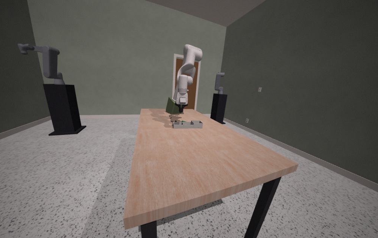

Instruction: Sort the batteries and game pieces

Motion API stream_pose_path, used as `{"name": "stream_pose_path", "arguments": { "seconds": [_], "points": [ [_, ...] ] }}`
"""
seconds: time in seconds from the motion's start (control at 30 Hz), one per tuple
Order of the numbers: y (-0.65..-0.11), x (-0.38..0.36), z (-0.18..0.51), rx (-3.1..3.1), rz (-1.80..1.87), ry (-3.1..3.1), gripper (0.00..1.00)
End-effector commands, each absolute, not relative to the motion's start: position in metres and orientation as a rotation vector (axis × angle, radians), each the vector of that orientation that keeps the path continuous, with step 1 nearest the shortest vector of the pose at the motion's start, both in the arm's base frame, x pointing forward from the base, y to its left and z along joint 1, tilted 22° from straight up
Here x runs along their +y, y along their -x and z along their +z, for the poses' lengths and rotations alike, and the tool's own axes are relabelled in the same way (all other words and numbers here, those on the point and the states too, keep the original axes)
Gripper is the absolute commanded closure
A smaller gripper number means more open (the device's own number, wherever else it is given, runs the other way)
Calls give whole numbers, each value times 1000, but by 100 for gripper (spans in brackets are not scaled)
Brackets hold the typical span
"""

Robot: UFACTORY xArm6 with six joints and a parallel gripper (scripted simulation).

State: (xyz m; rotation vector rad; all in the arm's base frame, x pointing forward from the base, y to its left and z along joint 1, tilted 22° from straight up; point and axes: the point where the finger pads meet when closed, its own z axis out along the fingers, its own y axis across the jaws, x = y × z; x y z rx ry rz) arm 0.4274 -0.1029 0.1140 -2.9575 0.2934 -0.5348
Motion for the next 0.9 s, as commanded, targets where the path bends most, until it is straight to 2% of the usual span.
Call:
{"name": "stream_pose_path", "arguments": {
  "seconds": [0.0,0.13,0.87],
  "points": [
    [-456,-122,97,289,-540,2950,93],
    [-477,-138,84,290,-540,2950,93],
    [-491,-134,46,290,-540,2950,93]
  ]
}}
